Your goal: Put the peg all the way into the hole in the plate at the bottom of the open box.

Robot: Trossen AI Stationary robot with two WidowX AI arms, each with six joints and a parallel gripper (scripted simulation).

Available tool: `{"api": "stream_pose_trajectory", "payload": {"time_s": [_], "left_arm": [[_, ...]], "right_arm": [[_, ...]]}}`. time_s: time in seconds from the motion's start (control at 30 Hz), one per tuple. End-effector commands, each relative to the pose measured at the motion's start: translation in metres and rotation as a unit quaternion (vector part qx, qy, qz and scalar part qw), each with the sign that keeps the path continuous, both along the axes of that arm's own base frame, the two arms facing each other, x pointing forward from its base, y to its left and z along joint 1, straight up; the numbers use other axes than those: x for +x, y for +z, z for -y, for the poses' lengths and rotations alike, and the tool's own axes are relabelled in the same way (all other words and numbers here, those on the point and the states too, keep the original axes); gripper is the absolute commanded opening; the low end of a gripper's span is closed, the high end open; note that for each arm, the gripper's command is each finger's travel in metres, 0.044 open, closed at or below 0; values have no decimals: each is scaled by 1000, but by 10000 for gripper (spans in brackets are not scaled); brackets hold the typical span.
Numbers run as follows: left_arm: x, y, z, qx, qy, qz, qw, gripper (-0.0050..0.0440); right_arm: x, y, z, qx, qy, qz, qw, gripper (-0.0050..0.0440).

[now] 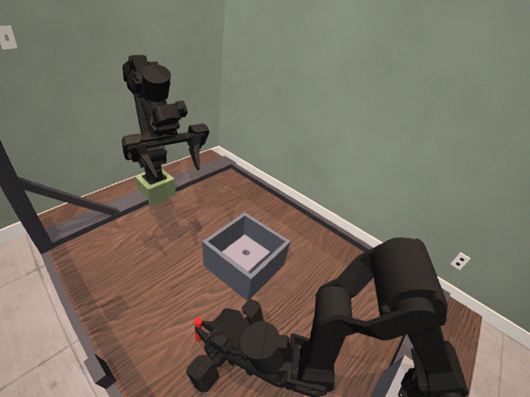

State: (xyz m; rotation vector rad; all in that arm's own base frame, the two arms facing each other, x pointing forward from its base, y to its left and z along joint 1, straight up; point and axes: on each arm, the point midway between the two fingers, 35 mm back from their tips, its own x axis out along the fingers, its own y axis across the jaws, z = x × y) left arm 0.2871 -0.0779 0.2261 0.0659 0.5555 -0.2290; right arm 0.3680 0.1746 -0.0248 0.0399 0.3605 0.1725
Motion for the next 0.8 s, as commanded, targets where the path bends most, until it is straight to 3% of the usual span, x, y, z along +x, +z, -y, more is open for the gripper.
{"api": "stream_pose_trajectory", "payload": {"time_s": [0.0, 0.27, 0.37, 0.77], "left_arm": [[0, 7, 0, -3, 0, 9, 1000, 440], [0, 7, 0, -3, 0, 9, 1000, 440], [0, 7, 0, -3, 0, 9, 1000, 440], [0, 7, 0, -3, 0, 9, 1000, 440]], "right_arm": [[4, 6, -1, 3, 0, 8, 1000, 24], [3, 8, -2, 4, 0, 10, 1000, 24], [3, 8, -2, 4, 0, 10, 1000, 90], [3, 8, -2, 4, 0, 10, 1000, 90]]}}
